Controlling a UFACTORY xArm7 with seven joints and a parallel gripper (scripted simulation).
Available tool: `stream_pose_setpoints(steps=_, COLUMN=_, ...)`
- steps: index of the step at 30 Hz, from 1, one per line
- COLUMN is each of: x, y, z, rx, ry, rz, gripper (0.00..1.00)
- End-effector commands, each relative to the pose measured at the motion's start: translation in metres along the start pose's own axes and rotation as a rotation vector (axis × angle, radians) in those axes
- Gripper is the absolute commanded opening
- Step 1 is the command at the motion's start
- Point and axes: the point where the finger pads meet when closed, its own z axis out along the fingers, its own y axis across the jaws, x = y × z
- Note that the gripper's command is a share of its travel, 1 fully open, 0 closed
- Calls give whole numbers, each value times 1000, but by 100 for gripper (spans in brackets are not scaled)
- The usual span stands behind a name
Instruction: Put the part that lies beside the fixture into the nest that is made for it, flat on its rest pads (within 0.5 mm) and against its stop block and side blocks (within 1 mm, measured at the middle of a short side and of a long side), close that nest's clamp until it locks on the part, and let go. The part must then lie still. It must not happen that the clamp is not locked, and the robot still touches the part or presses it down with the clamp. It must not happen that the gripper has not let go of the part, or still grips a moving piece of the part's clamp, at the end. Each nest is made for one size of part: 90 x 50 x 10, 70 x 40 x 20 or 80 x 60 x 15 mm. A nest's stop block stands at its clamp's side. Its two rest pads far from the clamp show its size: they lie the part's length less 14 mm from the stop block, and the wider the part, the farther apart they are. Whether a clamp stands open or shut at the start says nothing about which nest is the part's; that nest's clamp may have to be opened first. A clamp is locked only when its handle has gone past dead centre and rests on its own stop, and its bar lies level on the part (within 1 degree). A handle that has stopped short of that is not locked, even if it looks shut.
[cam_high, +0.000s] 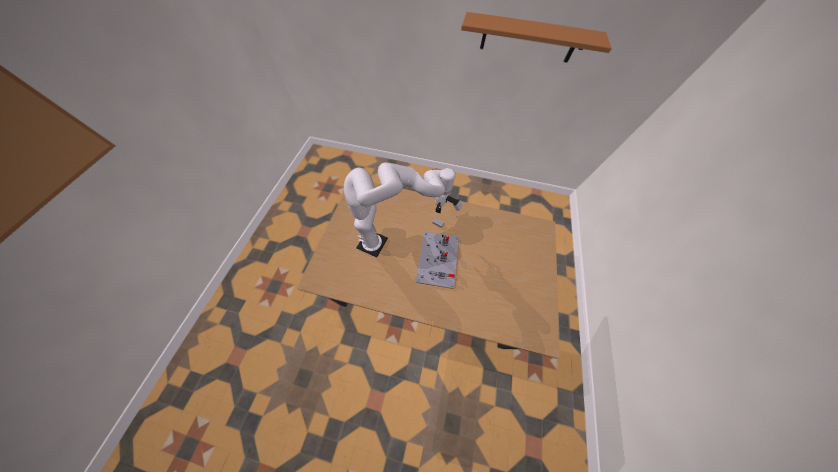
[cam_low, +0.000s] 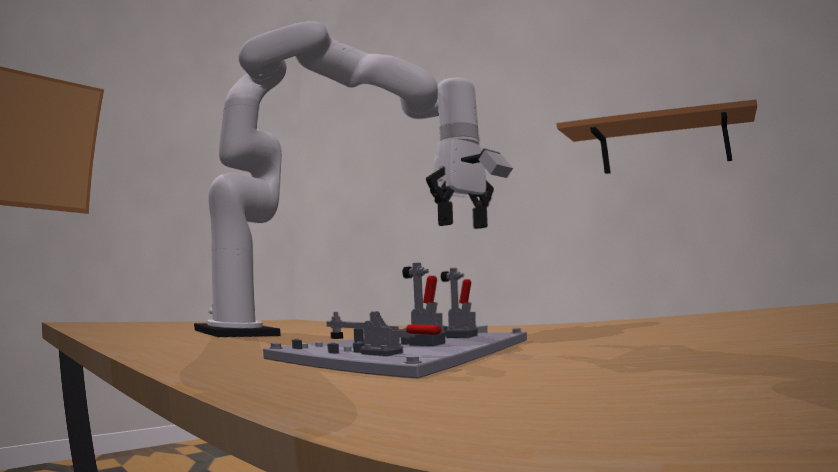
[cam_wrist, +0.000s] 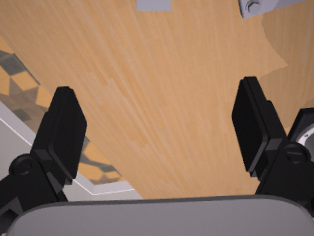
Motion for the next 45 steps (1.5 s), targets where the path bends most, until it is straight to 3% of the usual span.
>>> stream_pose_setpoints(steps=1, x=1, y=-1, z=-2, rx=1, ry=4, rz=52, gripper=100)
stream_pose_setpoints(steps=45, x=2, y=-2, z=-2, rx=1, ry=4, rz=69, gripper=100)
